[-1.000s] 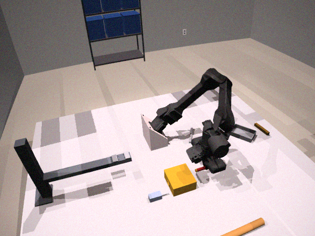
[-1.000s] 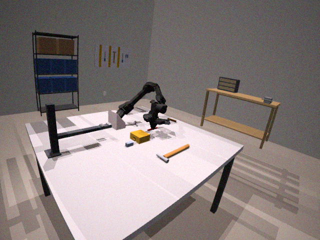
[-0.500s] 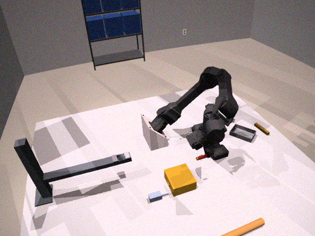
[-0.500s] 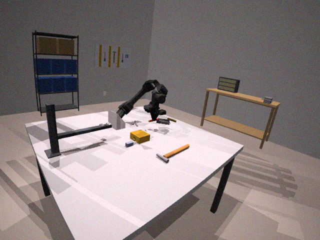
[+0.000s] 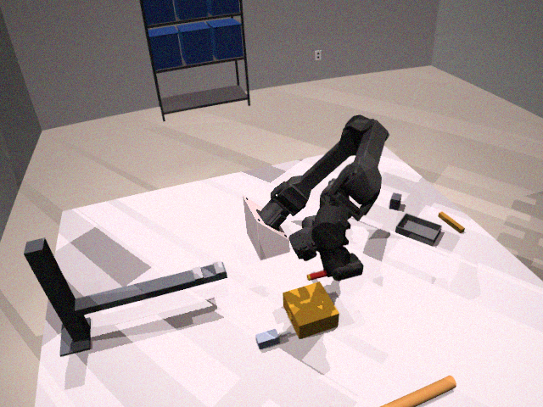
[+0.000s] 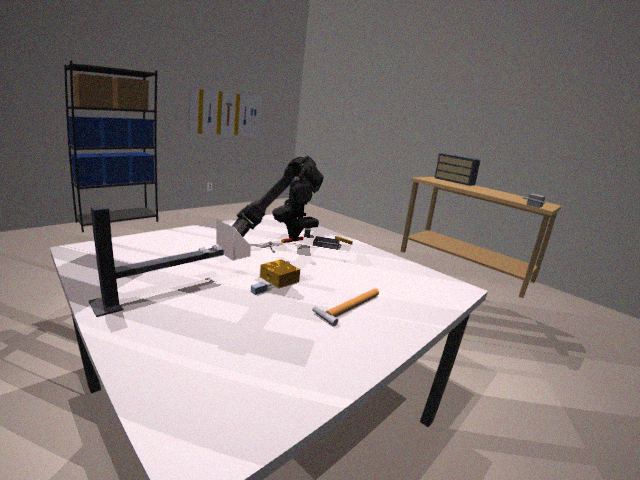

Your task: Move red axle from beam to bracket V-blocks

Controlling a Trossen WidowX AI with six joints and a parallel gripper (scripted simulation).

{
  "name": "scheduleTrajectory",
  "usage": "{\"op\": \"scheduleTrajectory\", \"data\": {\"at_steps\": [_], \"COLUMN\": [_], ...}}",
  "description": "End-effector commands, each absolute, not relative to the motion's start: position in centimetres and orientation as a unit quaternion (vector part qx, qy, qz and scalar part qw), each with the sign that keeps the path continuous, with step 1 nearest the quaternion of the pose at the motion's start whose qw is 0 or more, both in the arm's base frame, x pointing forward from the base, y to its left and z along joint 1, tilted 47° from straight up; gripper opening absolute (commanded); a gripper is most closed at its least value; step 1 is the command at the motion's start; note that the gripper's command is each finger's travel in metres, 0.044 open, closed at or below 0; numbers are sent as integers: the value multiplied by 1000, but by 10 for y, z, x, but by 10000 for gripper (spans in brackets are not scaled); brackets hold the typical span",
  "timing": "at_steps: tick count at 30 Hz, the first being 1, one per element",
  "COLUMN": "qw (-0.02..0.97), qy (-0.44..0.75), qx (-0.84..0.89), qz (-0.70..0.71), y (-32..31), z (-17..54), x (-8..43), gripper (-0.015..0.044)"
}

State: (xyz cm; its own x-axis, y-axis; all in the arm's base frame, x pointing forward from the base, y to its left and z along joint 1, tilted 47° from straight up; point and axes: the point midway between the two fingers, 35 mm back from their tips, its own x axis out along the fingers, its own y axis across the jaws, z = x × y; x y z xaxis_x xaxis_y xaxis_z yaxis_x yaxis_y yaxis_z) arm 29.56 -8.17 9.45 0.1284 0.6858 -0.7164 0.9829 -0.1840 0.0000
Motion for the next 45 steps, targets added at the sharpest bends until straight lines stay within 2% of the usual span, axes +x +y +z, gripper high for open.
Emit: {"op": "scheduleTrajectory", "data": {"at_steps": [1, 19, 35, 45], "qw": [254, 256, 247, 246], "qy": [586, 588, 601, 602], "qx": [706, 700, 703, 703], "qz": [-306, -315, -290, -288], "y": [-107, -191, -220, -220], "z": [73, -16, -87, -91], "x": [286, 214, 125, 121], "gripper": [0, 0, 0, 0]}}
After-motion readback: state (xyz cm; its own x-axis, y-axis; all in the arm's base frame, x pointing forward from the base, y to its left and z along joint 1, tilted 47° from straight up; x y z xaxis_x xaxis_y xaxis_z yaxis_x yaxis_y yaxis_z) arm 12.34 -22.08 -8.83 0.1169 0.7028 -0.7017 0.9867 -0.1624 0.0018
